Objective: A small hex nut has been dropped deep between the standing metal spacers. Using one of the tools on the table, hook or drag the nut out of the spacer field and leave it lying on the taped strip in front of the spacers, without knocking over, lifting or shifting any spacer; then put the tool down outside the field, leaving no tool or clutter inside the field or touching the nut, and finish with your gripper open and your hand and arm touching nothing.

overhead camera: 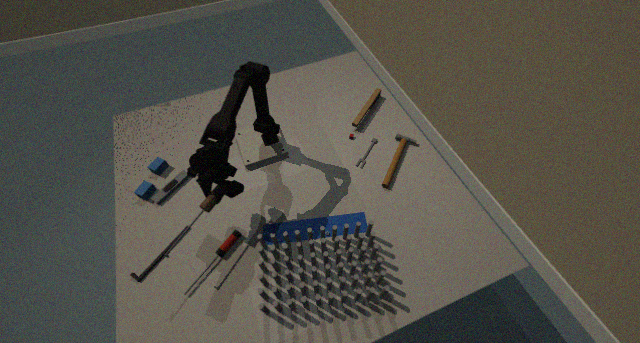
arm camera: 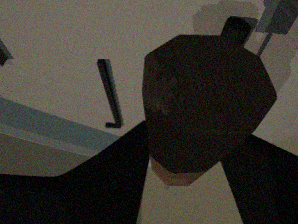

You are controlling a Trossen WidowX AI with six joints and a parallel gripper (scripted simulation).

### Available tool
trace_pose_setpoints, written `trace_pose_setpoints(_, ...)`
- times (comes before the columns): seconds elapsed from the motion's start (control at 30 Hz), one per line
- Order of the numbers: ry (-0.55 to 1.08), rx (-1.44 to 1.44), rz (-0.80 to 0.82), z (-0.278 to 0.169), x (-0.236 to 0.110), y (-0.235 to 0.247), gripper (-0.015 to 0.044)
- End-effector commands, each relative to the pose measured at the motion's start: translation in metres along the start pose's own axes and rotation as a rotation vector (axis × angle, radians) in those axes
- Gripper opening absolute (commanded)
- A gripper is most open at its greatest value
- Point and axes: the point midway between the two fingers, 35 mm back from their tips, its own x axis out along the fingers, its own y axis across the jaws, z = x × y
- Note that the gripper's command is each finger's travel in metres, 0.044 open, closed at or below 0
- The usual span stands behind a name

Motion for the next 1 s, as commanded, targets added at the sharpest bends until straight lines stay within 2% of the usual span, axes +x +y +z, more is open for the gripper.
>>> trace_pose_setpoints(0.0,0.001,-0.004,-0.003,0.002,0.005,-0.001,0.0000)
trace_pose_setpoints(0.97,0.001,-0.004,-0.003,0.013,0.030,-0.002,0.0000)
